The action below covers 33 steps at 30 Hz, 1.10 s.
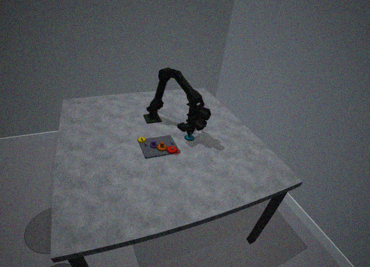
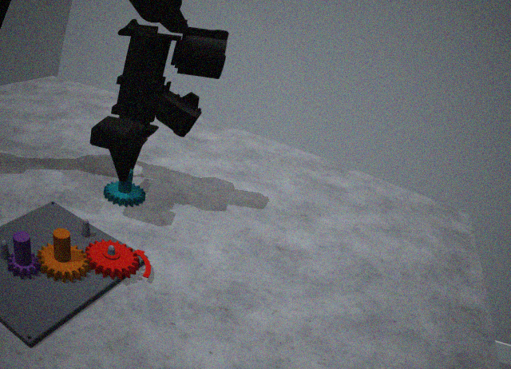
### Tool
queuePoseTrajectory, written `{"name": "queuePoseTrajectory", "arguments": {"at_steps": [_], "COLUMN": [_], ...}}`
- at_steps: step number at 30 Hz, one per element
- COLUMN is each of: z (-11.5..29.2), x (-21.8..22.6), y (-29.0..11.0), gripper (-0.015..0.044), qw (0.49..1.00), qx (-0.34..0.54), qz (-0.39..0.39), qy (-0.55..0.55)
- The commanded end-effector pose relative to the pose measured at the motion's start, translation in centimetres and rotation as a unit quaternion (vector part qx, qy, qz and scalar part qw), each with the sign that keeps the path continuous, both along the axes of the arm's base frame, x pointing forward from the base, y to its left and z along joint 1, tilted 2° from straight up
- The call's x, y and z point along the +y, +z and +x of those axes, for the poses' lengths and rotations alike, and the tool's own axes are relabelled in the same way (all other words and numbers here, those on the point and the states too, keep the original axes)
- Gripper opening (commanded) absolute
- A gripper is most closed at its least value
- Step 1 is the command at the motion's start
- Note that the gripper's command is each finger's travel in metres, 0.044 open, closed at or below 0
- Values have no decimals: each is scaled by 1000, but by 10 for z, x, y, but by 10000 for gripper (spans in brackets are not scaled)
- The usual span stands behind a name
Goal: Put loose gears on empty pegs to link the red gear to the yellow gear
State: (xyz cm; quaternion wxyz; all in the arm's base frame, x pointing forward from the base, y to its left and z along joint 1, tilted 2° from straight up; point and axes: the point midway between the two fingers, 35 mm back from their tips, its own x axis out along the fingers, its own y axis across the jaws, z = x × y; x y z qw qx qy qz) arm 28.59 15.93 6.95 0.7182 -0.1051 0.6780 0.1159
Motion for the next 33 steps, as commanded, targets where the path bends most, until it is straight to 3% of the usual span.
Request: {"name": "queuePoseTrajectory", "arguments": {"at_steps": [1,33], "z": [1,8], "x": [0,-2], "y": [0,54], "gripper": [6,0], "qw": [1000,1000], "qx": [-1,-11], "qz": [-2,3], "qy": [-1,-21]}}
